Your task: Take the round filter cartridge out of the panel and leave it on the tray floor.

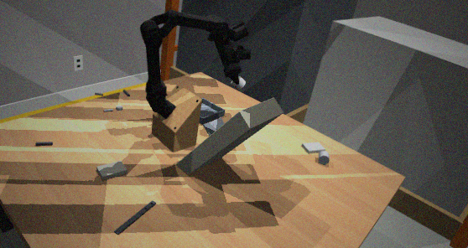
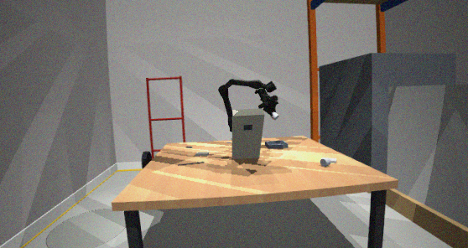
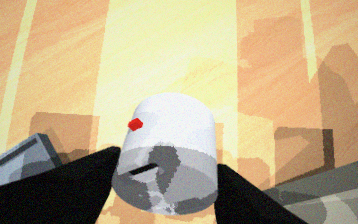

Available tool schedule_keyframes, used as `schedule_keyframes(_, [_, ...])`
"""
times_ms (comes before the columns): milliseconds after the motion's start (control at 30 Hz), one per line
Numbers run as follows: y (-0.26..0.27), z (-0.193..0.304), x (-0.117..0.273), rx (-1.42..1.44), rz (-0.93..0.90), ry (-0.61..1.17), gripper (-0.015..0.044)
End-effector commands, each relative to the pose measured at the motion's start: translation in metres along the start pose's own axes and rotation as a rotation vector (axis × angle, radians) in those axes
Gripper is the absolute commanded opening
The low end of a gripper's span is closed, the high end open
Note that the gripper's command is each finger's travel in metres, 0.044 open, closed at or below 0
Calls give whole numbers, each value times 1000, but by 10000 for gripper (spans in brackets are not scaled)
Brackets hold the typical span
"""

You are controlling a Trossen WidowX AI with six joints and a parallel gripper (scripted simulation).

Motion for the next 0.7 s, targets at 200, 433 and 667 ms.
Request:
schedule_keyframes(200, [47,13,-8,261,-138,0,0])
schedule_keyframes(433, [63,27,-15,312,-163,4,0])
schedule_keyframes(667, [100,69,-35,454,-235,18,0])
Point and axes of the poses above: the point midway between the two fingers, 35 mm back from their tips, its own x axis back along the fingers, its own y axis across the jaws, z = x × y, the point moved 3 cm from there along x, back along the fingers, and after that the axes turned 10 degrees about -x, right-handed, at the moved point
